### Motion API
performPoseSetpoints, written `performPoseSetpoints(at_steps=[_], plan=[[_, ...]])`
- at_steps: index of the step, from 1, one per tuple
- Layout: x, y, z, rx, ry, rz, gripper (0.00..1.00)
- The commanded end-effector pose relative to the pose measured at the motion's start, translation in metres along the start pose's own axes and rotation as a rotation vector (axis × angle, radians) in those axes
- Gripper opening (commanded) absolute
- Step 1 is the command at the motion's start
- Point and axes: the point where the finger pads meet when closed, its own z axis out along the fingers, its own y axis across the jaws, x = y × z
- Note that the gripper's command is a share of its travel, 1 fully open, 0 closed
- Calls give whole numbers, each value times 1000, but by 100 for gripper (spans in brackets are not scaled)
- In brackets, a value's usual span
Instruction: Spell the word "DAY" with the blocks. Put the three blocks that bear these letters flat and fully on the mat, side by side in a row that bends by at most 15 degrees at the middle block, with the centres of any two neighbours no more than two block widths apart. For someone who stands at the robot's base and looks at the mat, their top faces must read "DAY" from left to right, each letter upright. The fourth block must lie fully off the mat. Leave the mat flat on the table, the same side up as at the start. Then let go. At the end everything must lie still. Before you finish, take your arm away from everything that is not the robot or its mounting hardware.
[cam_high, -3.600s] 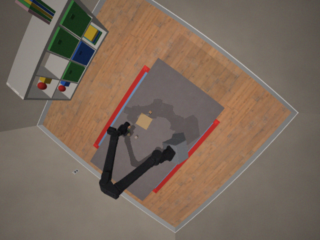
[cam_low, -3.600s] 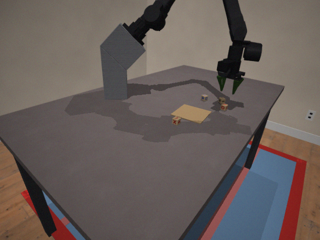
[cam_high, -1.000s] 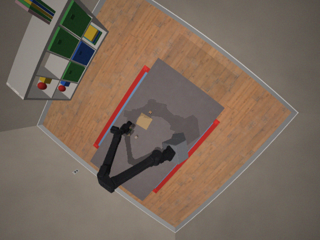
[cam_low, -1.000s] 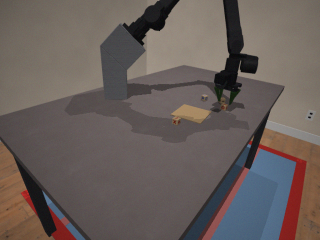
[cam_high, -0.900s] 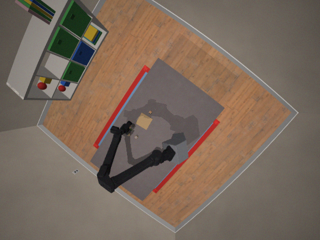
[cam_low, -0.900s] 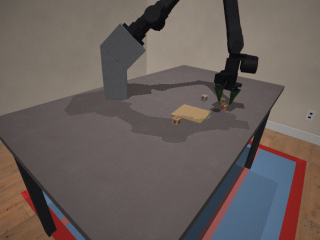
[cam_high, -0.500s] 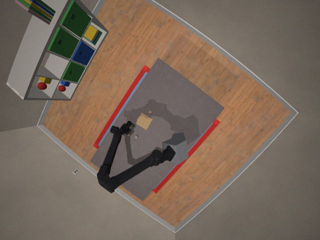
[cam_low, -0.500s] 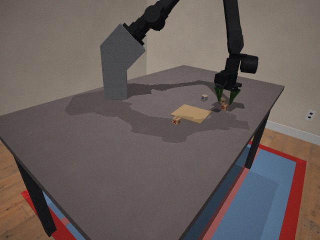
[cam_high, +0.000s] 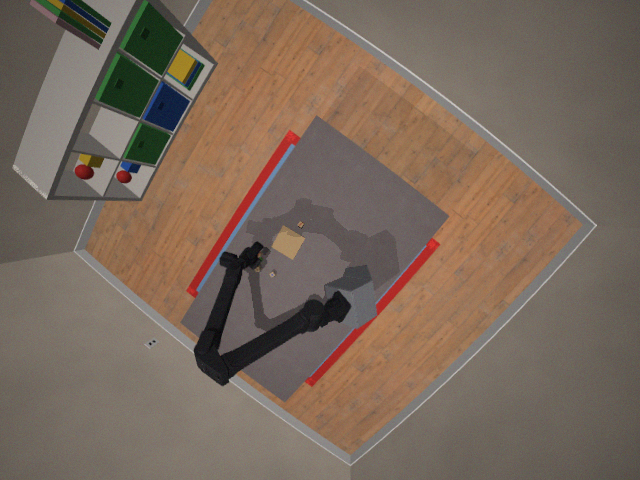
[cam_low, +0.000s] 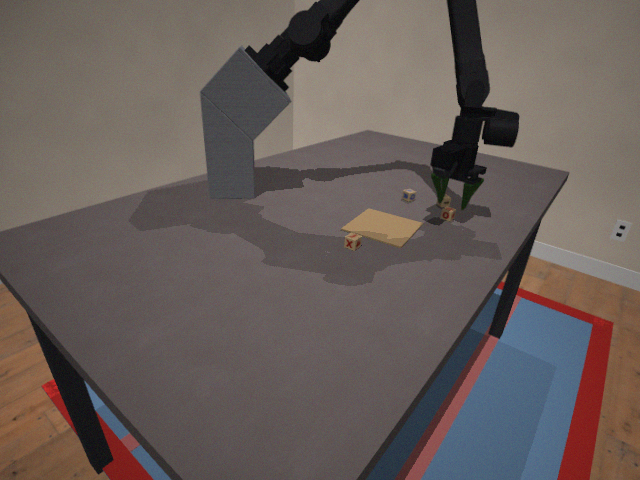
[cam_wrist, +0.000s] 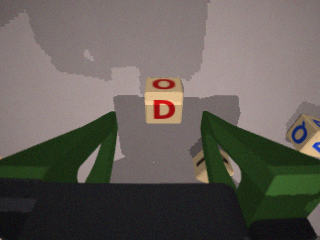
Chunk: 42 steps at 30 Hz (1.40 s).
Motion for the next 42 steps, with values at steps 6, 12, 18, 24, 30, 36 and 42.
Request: performPoseSetpoints(at_steps=[6, 12, 18, 24, 30, 36, 42], plan=[[5, 2, 4, 7, -2, 9, 58], [5, 2, 4, 7, -2, 9, 58], [5, 2, 4, 7, -2, 9, 58], [1, -5, 4, 9, -2, 10, 58], [2, -5, 1, 0, 2, 6, 58], [4, -3, 1, -4, 4, 4, 58], [4, -3, 1, -4, 4, 4, 58]])
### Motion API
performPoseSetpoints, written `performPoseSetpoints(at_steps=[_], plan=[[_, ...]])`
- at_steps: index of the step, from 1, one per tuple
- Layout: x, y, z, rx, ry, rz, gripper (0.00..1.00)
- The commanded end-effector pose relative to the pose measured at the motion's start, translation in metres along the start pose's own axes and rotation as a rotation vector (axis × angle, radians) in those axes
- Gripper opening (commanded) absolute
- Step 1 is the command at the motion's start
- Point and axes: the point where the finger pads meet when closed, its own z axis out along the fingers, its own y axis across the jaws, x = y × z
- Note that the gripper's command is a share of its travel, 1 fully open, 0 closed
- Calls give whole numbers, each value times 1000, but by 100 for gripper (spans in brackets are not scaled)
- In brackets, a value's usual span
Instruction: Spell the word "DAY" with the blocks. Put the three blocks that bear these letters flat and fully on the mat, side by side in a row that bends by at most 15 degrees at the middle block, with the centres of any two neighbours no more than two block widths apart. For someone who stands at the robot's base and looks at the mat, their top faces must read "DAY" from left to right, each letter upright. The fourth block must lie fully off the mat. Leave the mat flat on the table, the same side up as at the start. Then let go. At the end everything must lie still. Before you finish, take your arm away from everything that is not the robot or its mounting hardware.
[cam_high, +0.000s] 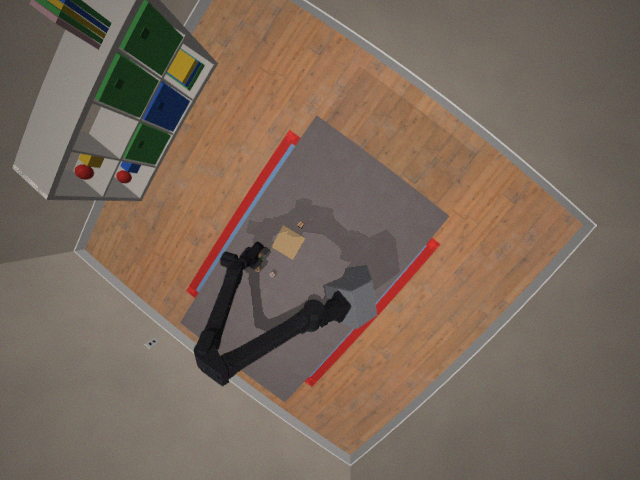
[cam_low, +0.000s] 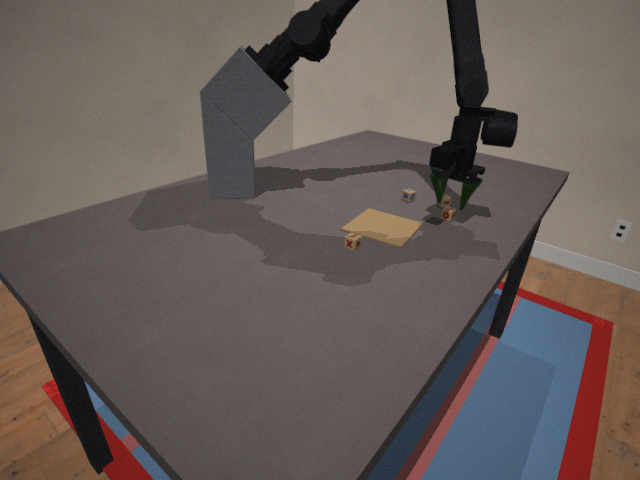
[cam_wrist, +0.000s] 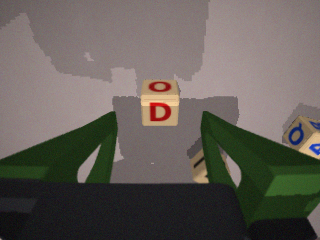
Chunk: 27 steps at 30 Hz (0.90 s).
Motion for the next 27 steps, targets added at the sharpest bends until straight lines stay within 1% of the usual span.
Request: performPoseSetpoints(at_steps=[1, 14, 17, 23, 27], plan=[[5, 0, 0, -7, 6, 3, 58], [5, 0, 1, -6, 6, 3, 58], [4, -2, 6, 0, 3, 4, 58], [7, 4, 9, -10, 8, -1, 58], [9, 7, 16, -14, 10, -3, 58]])
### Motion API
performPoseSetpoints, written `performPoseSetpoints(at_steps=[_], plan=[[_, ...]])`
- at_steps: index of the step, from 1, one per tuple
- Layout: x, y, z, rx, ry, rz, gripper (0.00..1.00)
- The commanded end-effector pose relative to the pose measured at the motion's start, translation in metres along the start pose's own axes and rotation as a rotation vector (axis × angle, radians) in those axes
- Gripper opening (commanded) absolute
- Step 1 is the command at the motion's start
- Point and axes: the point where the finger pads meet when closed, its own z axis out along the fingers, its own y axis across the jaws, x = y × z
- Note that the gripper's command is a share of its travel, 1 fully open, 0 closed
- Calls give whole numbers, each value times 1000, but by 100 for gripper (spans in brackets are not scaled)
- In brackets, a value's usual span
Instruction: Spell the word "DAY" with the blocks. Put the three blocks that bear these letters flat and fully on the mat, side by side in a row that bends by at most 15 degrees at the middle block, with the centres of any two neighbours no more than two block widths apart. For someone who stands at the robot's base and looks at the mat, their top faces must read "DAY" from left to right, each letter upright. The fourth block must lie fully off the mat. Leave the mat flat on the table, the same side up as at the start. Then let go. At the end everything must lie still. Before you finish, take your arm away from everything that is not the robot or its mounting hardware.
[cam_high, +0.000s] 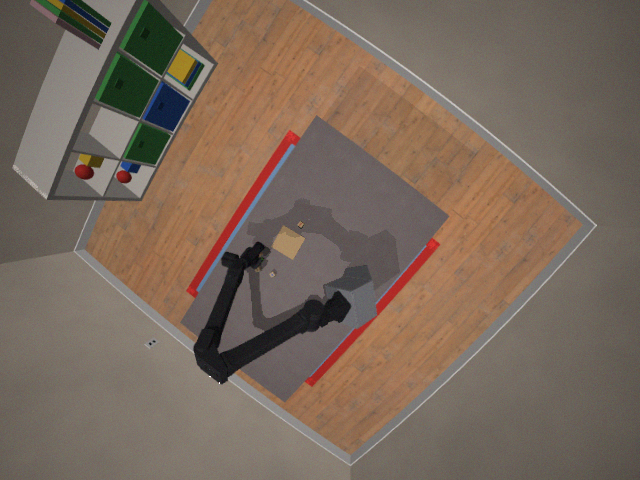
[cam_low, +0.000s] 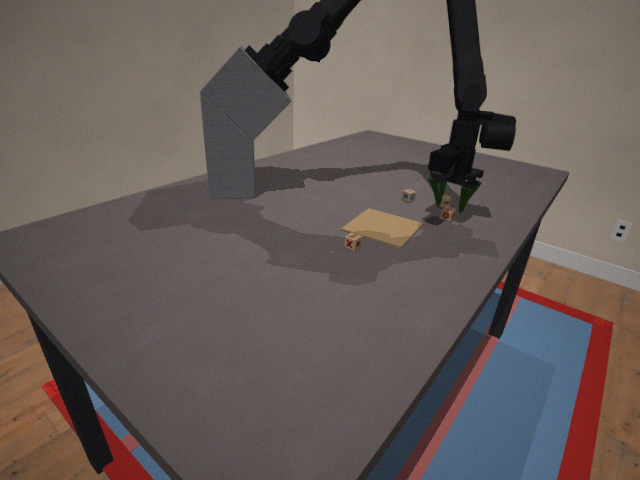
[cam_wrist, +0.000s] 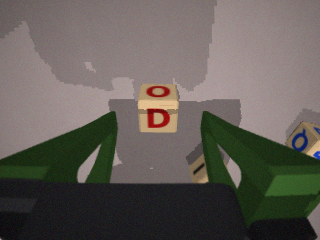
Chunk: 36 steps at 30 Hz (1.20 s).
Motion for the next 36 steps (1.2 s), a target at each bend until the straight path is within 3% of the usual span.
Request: performPoseSetpoints(at_steps=[1, 11, 32, 33, 36], plan=[[8, 8, 10, -12, 10, 1, 58], [8, 7, 27, -10, 9, 2, 58], [4, 7, 28, -7, 4, 9, 58], [4, 7, 28, -7, 4, 9, 39], [4, 7, 28, -7, 4, 9, 39]])
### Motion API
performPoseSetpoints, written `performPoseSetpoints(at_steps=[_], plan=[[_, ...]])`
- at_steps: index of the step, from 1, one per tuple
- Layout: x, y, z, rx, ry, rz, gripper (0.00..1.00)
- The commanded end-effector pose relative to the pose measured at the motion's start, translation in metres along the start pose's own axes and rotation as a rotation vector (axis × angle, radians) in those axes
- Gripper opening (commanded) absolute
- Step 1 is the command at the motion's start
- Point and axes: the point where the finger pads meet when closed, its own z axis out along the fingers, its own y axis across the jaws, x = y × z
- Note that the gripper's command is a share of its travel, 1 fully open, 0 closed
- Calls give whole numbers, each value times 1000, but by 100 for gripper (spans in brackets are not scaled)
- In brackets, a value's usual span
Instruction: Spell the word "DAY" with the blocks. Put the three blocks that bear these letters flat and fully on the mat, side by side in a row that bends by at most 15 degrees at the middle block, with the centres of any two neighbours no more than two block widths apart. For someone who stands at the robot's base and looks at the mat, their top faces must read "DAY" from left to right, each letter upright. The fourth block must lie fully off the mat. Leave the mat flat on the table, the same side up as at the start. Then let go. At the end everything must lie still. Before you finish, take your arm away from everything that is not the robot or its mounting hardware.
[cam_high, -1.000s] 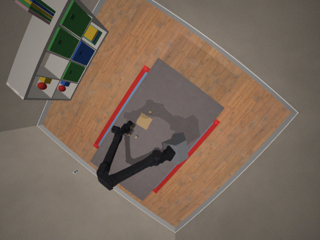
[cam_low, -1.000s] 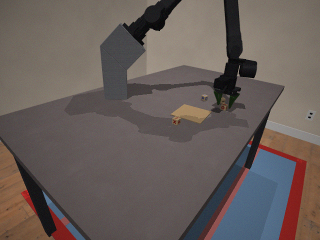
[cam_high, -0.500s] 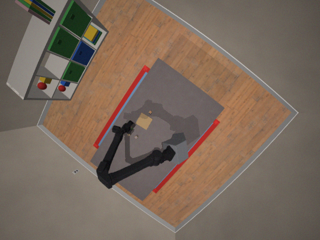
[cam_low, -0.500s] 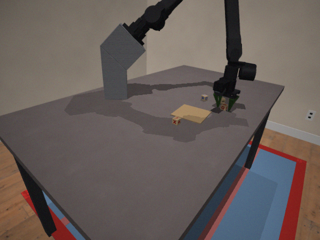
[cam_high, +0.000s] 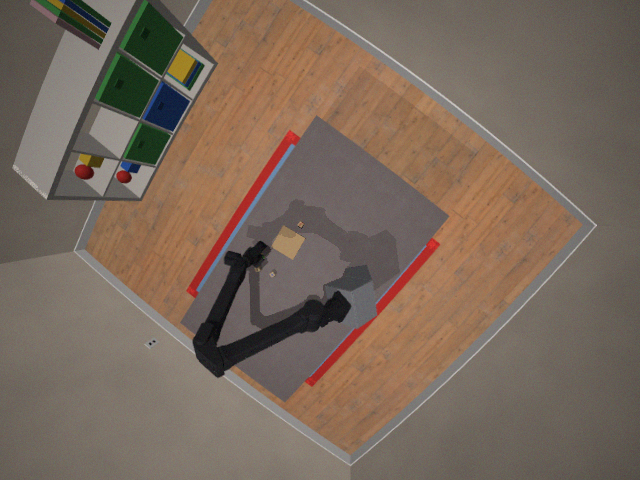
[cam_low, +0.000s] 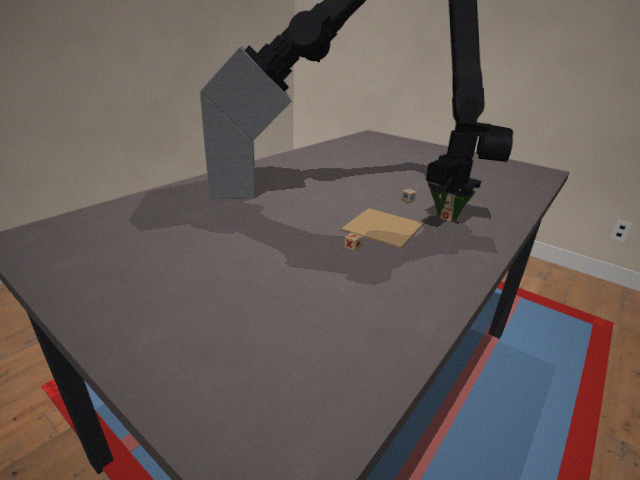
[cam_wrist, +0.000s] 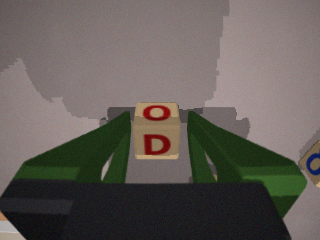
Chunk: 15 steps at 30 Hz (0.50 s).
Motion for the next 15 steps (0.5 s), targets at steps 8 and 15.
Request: performPoseSetpoints(at_steps=[8, 15], plan=[[5, 7, 4, -12, 5, 5, 39], [5, 7, 4, -12, 5, 5, 20]])
